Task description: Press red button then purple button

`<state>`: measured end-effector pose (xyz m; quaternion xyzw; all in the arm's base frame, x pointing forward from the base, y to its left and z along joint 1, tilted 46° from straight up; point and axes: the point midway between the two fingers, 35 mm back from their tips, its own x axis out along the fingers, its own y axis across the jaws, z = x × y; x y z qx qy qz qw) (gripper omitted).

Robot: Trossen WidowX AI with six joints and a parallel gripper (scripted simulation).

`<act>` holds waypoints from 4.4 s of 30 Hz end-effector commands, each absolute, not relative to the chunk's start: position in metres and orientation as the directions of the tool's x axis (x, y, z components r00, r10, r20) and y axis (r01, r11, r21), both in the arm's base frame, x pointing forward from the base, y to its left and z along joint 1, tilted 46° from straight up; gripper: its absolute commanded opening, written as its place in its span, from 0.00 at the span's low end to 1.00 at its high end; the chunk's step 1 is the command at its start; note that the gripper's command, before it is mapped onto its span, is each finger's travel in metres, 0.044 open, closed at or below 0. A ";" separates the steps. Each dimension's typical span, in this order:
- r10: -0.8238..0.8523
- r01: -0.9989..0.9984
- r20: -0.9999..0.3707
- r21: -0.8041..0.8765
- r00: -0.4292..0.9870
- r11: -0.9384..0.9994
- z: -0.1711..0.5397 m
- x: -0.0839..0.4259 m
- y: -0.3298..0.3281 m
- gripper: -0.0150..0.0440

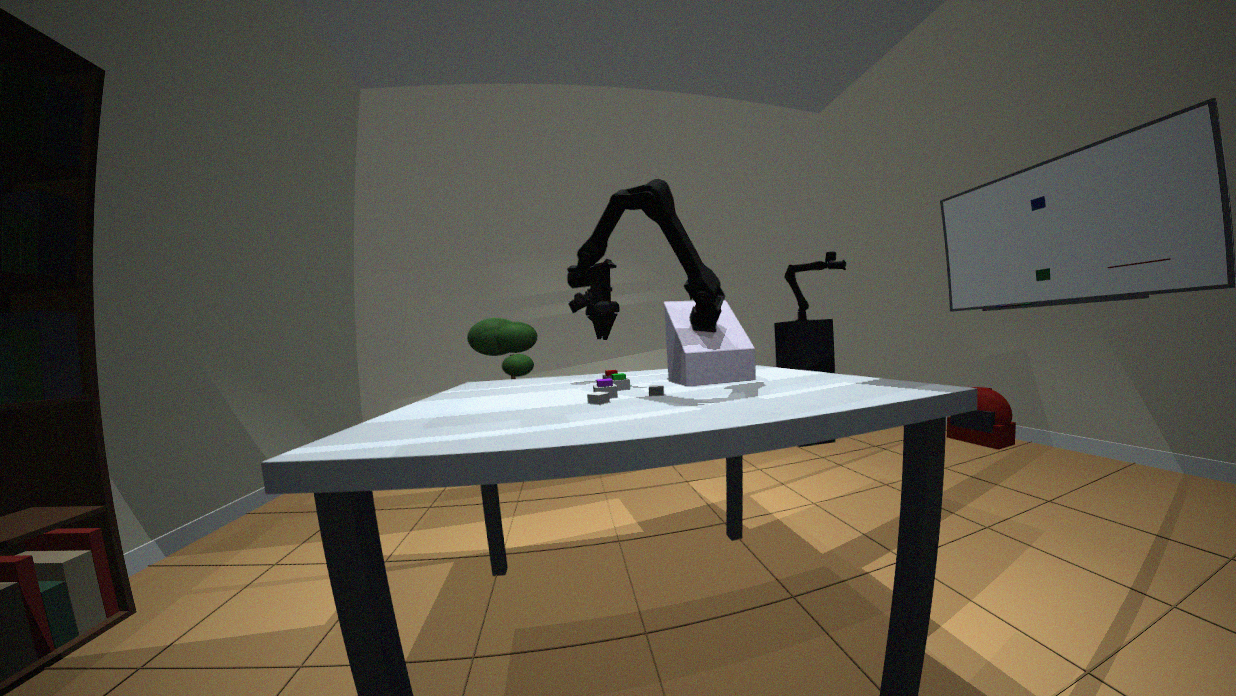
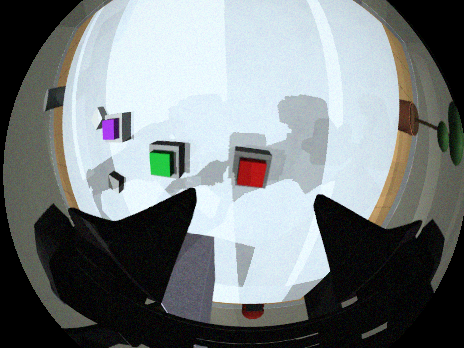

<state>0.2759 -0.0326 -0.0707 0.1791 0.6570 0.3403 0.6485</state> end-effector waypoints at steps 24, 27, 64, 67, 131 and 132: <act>0.706 -0.109 -0.698 0.716 -0.123 0.689 -0.122 0.246 0.006 0.29; 0.706 -0.109 -0.698 0.716 -0.123 0.689 -0.122 0.246 0.006 0.29; 0.707 -0.109 -0.696 0.718 -0.123 0.688 -0.145 0.242 0.031 0.29; 0.707 -0.109 -0.696 0.718 -0.123 0.688 -0.145 0.242 0.031 0.29; 0.714 -0.107 -0.689 0.725 -0.125 0.681 0.042 0.268 0.171 0.29; 0.714 -0.107 -0.689 0.725 -0.125 0.681 0.041 0.268 0.172 0.29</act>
